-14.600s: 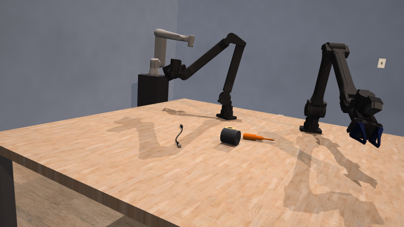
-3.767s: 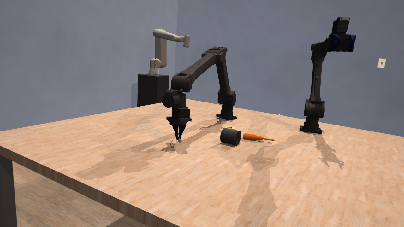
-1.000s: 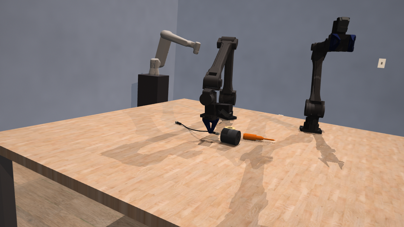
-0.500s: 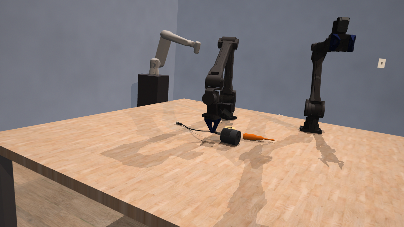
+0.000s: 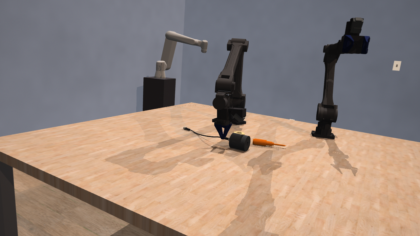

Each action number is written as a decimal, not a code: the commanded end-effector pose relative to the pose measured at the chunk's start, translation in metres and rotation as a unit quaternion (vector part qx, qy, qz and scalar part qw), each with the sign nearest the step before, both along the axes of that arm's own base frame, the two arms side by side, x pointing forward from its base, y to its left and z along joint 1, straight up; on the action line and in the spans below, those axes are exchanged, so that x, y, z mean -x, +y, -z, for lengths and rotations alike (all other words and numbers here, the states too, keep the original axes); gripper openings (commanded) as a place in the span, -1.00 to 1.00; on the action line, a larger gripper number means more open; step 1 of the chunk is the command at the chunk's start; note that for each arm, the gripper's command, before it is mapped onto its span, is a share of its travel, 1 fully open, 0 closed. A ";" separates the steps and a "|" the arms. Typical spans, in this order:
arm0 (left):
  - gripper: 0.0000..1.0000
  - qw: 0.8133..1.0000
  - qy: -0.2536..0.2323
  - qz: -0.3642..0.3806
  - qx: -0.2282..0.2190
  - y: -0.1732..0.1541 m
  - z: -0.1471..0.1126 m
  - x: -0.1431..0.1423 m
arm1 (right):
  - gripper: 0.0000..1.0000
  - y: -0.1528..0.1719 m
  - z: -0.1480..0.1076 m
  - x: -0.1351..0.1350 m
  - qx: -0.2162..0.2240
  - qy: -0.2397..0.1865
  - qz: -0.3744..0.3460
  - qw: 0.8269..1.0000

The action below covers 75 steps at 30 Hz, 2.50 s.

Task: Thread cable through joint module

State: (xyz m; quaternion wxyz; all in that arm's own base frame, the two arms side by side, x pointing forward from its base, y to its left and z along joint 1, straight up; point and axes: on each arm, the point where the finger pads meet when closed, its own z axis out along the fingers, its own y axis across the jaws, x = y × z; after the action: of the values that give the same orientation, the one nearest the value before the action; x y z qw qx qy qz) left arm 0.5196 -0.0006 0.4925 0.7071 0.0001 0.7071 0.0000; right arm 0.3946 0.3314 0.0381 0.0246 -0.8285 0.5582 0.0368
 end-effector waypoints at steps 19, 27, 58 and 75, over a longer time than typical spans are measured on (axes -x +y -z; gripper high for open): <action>-0.08 1.000 -0.021 0.000 -0.002 0.000 -0.021 0.002 | -1.00 0.018 -0.003 -0.010 -0.008 -0.004 0.004 1.000; -0.08 1.000 -0.021 0.000 -0.002 0.000 -0.021 0.002 | -1.00 0.018 0.001 -0.003 -0.003 0.001 0.005 1.000; -0.08 1.000 -0.021 0.000 -0.002 0.000 -0.021 0.002 | -1.00 0.044 -0.005 -0.002 -0.012 -0.009 0.005 1.000; -0.08 1.000 -0.021 0.000 -0.002 0.000 -0.021 0.002 | -0.36 0.031 0.004 0.005 0.000 0.004 0.005 1.000</action>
State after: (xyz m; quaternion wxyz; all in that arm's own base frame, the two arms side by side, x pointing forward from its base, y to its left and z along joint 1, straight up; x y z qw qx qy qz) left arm 0.5196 -0.0006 0.4925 0.7071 0.0001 0.7071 0.0000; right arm 0.3852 0.3575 0.0365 0.0268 -0.8269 0.5603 0.0391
